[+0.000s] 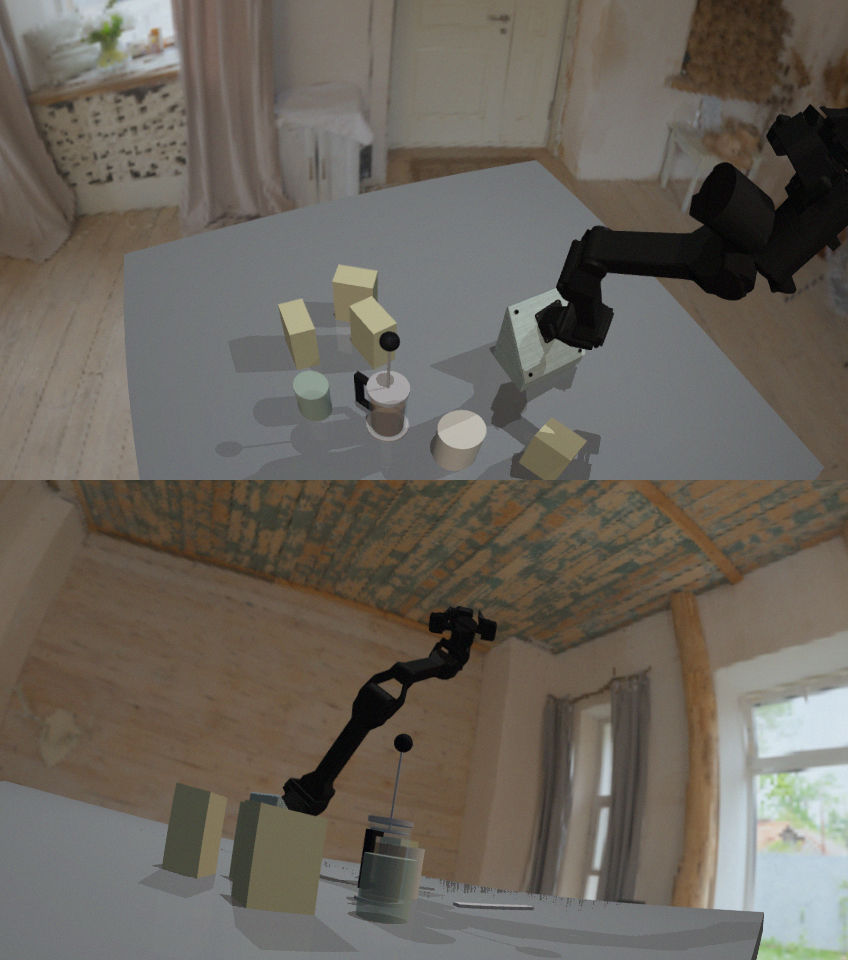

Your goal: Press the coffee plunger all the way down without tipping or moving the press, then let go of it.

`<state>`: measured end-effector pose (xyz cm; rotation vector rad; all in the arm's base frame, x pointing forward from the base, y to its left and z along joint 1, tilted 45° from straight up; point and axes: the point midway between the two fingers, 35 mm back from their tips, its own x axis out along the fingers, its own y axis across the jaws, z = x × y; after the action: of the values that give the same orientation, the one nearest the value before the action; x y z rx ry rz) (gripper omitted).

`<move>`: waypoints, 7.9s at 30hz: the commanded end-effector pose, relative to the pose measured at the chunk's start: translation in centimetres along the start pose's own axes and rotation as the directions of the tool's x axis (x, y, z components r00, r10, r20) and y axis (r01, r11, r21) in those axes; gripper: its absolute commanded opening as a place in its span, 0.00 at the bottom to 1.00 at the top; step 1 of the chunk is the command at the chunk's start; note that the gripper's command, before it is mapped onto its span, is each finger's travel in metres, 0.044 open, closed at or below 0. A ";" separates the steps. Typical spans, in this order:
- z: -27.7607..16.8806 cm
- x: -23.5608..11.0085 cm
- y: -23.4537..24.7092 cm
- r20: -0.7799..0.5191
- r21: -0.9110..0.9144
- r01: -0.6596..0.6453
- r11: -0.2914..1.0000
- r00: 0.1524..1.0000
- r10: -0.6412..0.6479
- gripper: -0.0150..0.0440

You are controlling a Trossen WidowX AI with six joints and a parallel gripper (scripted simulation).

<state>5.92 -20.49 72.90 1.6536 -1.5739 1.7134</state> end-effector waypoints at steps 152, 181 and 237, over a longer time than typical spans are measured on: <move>24.2 -59.2 7.2 0.364 -0.732 0.252 -0.633 -0.641 -0.676 0.48; 23.9 -62.3 7.0 0.364 -0.731 0.248 -0.635 -0.646 -0.671 0.45; 23.3 -68.7 5.0 0.363 -0.732 0.255 -0.631 -0.638 -0.679 0.45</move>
<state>34.85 -11.10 8.26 0.7444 0.3387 0.0875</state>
